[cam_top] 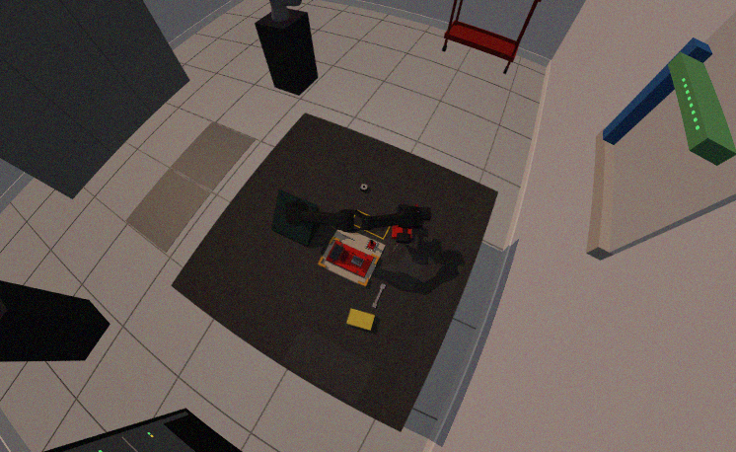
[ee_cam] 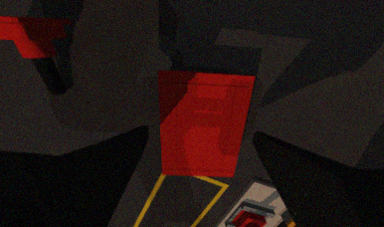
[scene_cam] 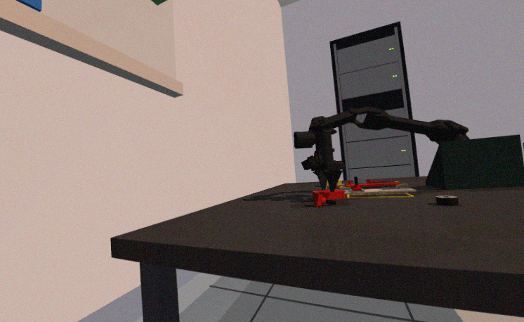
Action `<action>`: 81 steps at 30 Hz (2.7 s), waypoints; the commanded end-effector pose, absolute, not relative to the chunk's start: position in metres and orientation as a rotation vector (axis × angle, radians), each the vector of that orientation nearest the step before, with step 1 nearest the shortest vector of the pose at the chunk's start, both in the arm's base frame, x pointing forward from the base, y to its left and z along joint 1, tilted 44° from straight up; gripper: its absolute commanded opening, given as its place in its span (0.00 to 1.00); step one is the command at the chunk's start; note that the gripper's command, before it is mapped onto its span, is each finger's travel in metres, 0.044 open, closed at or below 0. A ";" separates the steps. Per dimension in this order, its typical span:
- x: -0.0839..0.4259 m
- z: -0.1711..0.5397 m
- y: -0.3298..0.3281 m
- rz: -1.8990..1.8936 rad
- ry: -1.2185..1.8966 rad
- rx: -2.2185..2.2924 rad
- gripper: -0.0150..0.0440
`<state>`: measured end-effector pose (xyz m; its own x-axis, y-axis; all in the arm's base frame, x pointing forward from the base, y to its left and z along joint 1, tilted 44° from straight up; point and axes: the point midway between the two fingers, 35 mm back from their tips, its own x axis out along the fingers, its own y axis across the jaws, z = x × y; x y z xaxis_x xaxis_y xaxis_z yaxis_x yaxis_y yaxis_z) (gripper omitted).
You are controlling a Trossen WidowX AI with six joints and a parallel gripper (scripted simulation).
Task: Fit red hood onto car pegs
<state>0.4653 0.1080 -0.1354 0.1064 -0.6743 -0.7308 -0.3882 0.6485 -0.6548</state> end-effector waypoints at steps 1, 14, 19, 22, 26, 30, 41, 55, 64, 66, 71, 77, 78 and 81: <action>0.466 -0.137 0.106 -0.265 1.509 -0.928 1.00; 0.467 -0.142 0.102 -0.262 1.512 -0.932 1.00; 0.467 -0.144 0.100 -0.261 1.513 -0.934 1.00; 0.467 -0.145 0.099 -0.260 1.513 -0.934 1.00; 0.467 -0.146 0.098 -0.260 1.514 -0.936 1.00; 0.467 -0.148 0.096 -0.259 1.515 -0.937 1.00; 0.467 -0.147 0.096 -0.261 1.517 -0.930 0.78; 0.466 -0.138 0.105 -0.259 1.517 -0.930 0.32; 0.461 -0.112 0.129 -0.243 1.495 -0.928 0.25; 0.460 -0.106 0.134 -0.238 1.489 -0.927 0.25; 0.458 -0.091 0.148 -0.226 1.472 -0.925 0.25; 0.455 -0.078 0.159 -0.214 1.455 -0.923 0.25; 0.455 -0.077 0.160 -0.213 1.453 -0.923 0.25; 0.455 -0.076 0.161 -0.212 1.452 -0.923 0.25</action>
<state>0.4543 0.1530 -0.0861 0.1507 -0.6504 -0.7445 -0.4036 0.6470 -0.6469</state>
